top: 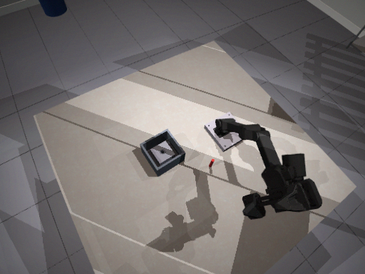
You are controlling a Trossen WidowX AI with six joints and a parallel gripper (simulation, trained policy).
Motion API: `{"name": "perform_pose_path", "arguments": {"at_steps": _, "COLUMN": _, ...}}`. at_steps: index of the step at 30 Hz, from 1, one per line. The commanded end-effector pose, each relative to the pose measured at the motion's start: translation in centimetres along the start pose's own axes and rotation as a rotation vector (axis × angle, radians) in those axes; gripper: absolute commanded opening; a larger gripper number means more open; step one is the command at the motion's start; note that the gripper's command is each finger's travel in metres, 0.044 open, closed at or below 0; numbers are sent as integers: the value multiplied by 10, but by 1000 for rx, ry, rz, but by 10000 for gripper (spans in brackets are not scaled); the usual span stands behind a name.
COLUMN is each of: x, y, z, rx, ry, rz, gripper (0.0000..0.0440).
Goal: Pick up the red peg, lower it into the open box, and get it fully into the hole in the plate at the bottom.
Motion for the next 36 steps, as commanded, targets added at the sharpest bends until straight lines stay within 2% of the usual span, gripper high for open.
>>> {"name": "perform_pose_path", "arguments": {"at_steps": 1, "x": 1, "y": 1, "z": 2, "rx": -24, "ry": -17, "rz": 18, "gripper": 426}}
{"name": "perform_pose_path", "arguments": {"at_steps": 2, "x": 2, "y": 1, "z": 3, "rx": -49, "ry": -33, "rz": 37, "gripper": 440}}
{"name": "perform_pose_path", "arguments": {"at_steps": 8, "x": 16, "y": 5, "z": -13, "rx": -202, "ry": -83, "rz": 167, "gripper": 440}}
{"name": "perform_pose_path", "arguments": {"at_steps": 16, "x": 30, "y": 9, "z": -60, "rx": -384, "ry": -46, "rz": 374, "gripper": 440}}
{"name": "perform_pose_path", "arguments": {"at_steps": 26, "x": 18, "y": -2, "z": -123, "rx": -559, "ry": 119, "rz": 632, "gripper": 438}}
{"name": "perform_pose_path", "arguments": {"at_steps": 36, "x": -12, "y": -37, "z": -181, "rx": -677, "ry": 367, "rz": 859, "gripper": 440}}
Point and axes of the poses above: the point midway between the two fingers, 35 mm back from their tips, its own x axis out along the fingers, its own z axis across the jaws, y = z × x, the point moved 6 cm from there along -x, back along the fingers, and after that the axes turned 11 degrees about x, right-handed, at the moved point
